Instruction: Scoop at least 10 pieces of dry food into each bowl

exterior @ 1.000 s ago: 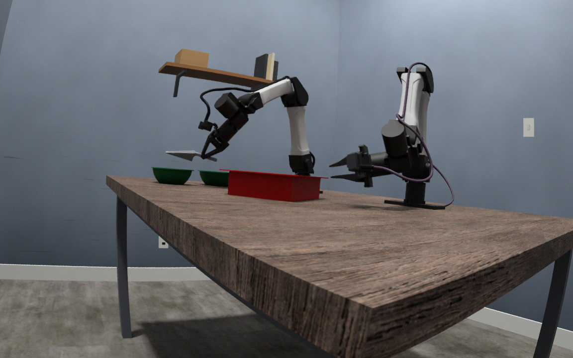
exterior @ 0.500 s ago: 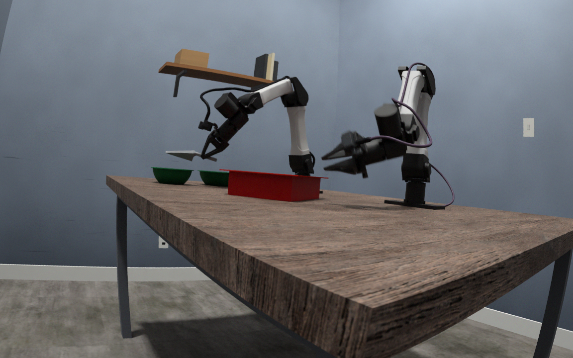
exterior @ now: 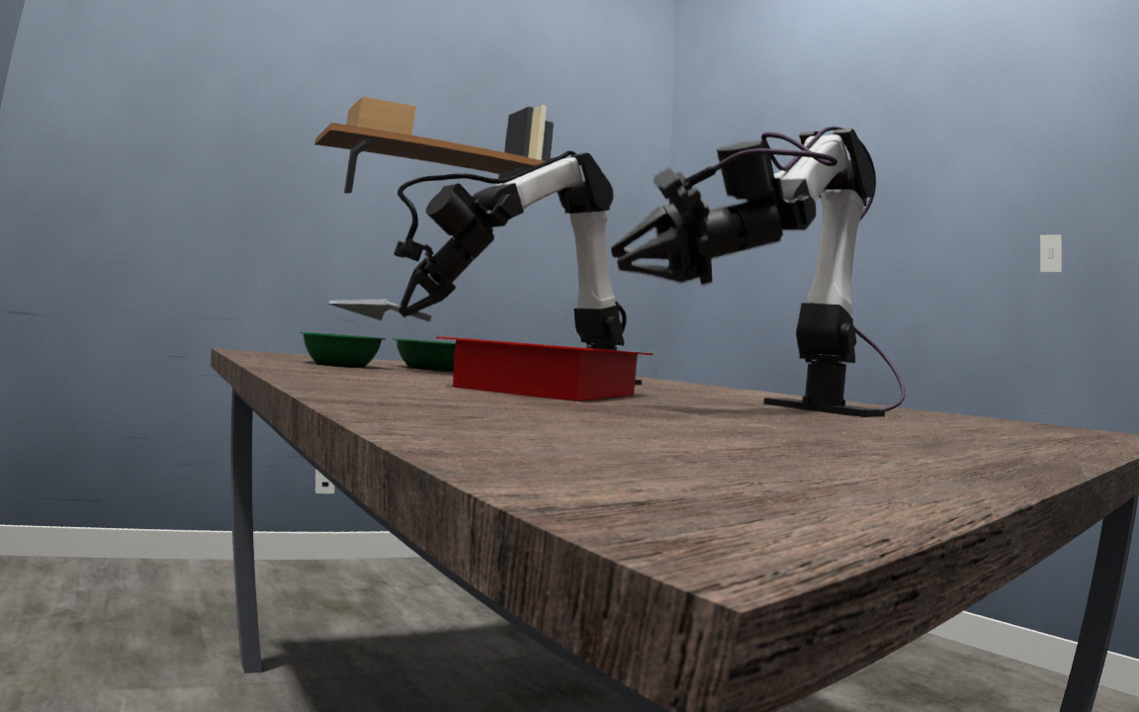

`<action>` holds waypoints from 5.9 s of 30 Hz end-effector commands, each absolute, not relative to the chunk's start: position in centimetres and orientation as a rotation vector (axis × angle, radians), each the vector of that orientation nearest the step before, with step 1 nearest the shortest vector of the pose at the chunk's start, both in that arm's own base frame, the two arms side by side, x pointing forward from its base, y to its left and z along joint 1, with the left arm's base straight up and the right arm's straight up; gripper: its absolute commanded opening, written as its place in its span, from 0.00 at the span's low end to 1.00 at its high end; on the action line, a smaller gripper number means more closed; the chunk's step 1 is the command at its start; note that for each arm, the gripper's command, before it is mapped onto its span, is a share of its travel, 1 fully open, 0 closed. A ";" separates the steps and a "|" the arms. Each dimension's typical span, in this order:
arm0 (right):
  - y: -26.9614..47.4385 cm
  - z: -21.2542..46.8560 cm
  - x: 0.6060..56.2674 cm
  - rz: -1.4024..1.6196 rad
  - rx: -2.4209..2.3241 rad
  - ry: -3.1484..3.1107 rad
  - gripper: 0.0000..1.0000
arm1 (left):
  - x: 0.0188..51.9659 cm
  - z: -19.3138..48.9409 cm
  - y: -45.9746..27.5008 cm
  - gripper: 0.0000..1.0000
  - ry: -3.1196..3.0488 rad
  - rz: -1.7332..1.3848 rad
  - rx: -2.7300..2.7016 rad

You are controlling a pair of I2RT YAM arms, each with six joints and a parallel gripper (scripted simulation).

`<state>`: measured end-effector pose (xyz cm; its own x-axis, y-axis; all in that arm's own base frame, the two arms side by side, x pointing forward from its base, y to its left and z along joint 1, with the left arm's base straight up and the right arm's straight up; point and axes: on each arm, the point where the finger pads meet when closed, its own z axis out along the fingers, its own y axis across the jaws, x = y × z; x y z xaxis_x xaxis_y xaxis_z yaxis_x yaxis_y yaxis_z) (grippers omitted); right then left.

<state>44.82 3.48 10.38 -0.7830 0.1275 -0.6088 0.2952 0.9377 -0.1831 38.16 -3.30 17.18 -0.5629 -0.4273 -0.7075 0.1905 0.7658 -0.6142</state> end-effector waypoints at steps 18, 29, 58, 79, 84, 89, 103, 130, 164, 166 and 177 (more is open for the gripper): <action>3.0 13.0 45.4 -0.345 0.321 2.392 0.00 | 40.2 32.5 -0.8 0.27 1.727 -0.220 -0.005; 3.0 13.0 45.4 -0.345 0.321 2.392 0.00 | 38.3 39.7 0.1 0.27 1.589 0.003 0.006; 6.0 11.4 36.2 -0.138 -0.049 2.581 0.00 | 37.4 43.1 -0.4 0.27 1.505 -0.010 0.008; 8.1 8.8 24.6 0.141 -0.460 2.613 0.00 | 37.4 43.1 -0.4 0.27 1.505 -0.010 0.008; 7.8 10.8 26.3 0.122 -0.396 2.546 0.00 | 37.4 43.1 -0.4 0.27 1.505 -0.010 0.008; 6.9 8.5 24.9 0.079 -0.366 2.633 0.00 | 37.4 43.1 -0.4 0.27 1.505 -0.010 0.008; 7.4 8.9 25.9 0.095 -0.373 2.599 0.00 | 37.4 43.1 -0.4 0.27 1.505 -0.010 0.008; 7.6 6.2 25.3 0.111 -0.396 2.607 0.00 | 37.4 43.1 -0.4 0.27 1.505 -0.010 0.008; 8.0 4.3 25.9 0.114 -0.411 2.604 0.33 | 37.4 43.1 -0.4 0.27 1.505 -0.010 0.008; 8.0 4.3 25.9 0.114 -0.411 2.604 0.33 | 37.4 43.1 -0.4 0.27 1.505 -0.010 0.008; 8.0 4.4 26.0 0.115 -0.409 2.600 0.33 | 37.4 43.1 -0.4 0.27 1.505 -0.010 0.008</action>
<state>24.43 7.22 2.81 -0.8577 -0.2657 -0.4402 -0.2958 0.9552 -0.0002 37.78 -0.21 40.76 0.0119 0.0029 -0.9999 0.0042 1.0000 0.0030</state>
